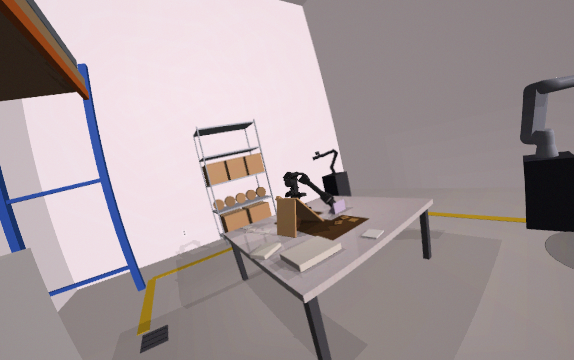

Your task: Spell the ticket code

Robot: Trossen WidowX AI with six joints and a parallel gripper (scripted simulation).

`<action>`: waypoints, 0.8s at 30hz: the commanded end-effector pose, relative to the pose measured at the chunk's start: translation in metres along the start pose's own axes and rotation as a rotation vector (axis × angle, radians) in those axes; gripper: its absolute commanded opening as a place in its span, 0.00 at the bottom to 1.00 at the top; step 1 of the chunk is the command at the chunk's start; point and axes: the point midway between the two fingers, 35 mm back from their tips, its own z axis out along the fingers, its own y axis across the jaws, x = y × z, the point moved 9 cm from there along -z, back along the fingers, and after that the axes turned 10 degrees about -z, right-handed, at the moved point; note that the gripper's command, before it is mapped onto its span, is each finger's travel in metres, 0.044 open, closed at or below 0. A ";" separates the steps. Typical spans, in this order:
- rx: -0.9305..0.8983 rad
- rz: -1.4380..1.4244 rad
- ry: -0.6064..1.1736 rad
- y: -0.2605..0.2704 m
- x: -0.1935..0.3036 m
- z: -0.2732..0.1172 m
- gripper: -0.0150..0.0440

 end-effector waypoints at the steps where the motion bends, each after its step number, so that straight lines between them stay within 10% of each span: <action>1: 0.004 -0.004 0.000 -0.002 0.000 0.000 0.25; 24: 0.003 -0.006 0.001 0.003 0.014 -0.017 0.25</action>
